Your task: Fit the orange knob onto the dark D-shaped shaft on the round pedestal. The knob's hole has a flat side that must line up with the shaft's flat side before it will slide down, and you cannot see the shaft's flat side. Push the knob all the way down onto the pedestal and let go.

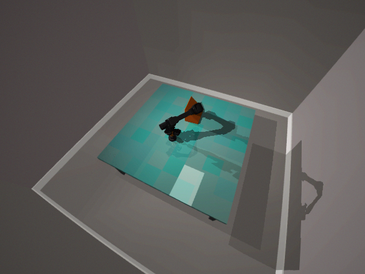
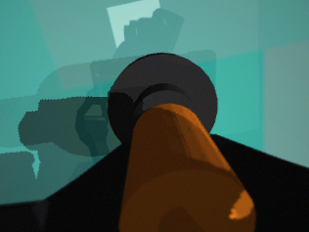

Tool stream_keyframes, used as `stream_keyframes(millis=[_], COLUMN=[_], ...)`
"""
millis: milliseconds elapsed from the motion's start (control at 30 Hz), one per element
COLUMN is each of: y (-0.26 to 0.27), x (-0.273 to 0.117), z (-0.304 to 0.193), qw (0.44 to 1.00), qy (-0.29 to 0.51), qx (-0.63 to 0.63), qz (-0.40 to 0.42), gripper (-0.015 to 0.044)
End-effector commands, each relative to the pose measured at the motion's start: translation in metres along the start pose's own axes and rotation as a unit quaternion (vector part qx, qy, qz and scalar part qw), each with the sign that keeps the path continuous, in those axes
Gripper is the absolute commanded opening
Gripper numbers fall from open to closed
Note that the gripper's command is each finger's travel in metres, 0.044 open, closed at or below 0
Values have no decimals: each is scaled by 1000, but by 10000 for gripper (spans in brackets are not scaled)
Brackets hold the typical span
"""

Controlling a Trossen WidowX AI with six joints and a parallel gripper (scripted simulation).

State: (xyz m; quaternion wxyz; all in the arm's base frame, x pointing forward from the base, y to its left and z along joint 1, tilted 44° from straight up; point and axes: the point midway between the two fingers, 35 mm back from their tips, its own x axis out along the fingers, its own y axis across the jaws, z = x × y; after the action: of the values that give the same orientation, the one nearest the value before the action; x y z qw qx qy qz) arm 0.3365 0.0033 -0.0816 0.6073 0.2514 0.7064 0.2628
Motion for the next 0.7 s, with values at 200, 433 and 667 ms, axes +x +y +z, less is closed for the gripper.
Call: stream_keyframes(millis=[200,433,667], y=[-1,0,1], x=[1,1,-3], z=[2,2,1], qw=[1000,1000,1000], qy=[-3,-3,-3], qx=[-1,-1,-1], qz=[1,1,1], gripper=[0,0,0])
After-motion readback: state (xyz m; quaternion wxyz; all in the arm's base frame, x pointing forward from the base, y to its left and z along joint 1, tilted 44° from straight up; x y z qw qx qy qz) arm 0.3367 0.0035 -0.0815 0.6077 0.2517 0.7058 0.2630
